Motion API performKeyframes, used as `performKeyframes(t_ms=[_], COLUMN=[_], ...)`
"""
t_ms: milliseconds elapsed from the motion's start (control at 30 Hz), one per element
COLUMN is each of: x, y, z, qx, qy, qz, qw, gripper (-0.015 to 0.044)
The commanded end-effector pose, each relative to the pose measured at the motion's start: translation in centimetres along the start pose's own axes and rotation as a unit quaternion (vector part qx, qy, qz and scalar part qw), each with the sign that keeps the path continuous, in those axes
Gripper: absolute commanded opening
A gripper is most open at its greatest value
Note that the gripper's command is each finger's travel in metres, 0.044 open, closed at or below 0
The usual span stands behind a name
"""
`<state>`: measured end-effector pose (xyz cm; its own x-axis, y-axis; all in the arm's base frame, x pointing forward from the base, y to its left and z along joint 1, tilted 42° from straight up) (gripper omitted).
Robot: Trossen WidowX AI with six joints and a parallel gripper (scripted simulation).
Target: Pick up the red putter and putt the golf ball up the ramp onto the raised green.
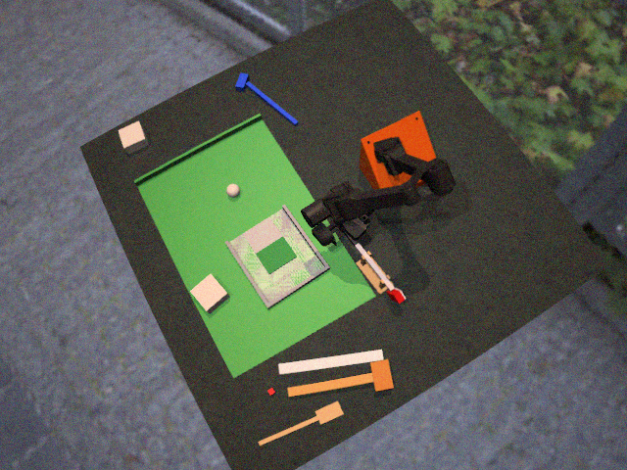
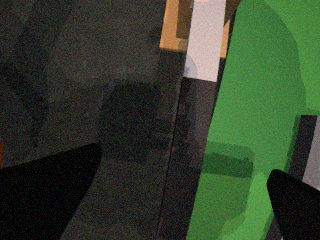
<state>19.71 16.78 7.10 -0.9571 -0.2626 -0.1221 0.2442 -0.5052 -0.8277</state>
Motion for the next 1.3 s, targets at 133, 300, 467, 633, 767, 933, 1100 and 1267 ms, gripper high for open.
performKeyframes(t_ms=[133,300,467,633,767,933,1100,1267], x=[0.3,0.3,0.3,0.3,0.3,0.0,0.0,0.0], y=[0.3,0.5,0.7,0.7,0.7,0.5,0.5,0.5], z=[-0.8,-1.5,-2.3,-2.7,-2.7,-2.5,-2.5,-2.5], qx=[-0.003,-0.003,-0.003,-0.003,-0.003,-0.005,-0.005,-0.005], qy=[-0.002,-0.002,-0.002,-0.002,-0.002,0.0,0.0,0.0], qz=[-0.006,-0.006,-0.006,-0.006,-0.006,0.0,0.0,0.0], qw=[1.0,1.0,1.0,1.0,1.0,1.0,1.0,1.0], gripper=[0.044,0.044,0.044,0.044,0.044,0.0309,0.0177,0.0046])
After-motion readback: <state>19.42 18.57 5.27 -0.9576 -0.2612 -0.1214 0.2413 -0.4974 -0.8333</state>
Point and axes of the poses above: the point midway between the two fingers, 35 mm back from their tips, its own z axis back along the fingers, its own x axis across the jaws, y = z × x, the point moved 1 cm from there along z, back along the fingers, and after that the axes turned 1 degree about z, right-handed, at the moved point
